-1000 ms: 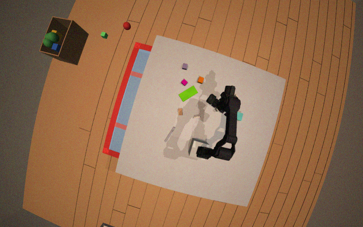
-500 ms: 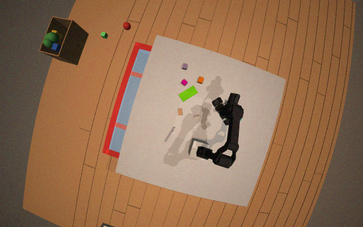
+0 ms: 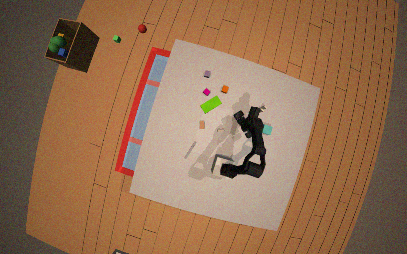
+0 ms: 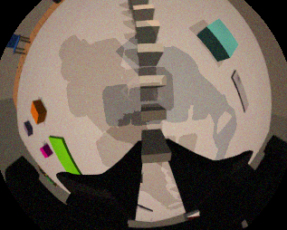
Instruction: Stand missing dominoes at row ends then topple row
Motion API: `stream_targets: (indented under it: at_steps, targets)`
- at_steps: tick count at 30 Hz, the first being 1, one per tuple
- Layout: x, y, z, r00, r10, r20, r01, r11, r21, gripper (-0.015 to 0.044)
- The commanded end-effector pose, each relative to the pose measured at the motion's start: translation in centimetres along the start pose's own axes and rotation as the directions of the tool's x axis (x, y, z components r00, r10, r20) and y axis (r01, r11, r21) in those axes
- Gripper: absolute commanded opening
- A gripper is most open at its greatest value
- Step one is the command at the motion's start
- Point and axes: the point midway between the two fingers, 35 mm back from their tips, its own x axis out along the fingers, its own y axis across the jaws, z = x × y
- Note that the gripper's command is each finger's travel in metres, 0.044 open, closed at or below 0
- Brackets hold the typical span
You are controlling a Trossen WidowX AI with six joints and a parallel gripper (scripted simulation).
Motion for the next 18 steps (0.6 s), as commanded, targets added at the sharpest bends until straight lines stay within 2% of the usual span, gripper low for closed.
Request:
stream_targets:
  at_steps: [1,13,18]
  targets:
    - [2.12,-0.23,-0.41,1.000,0.001,-0.006,-0.001,1.000,0.001,0.0107]
    - [2.23,-0.25,-0.43,1.000,0.001,-0.006,-0.001,1.000,0.001,0.0107]
    - [2.23,-0.25,-0.43,1.000,0.001,-0.006,-0.001,1.000,0.001,0.0238]
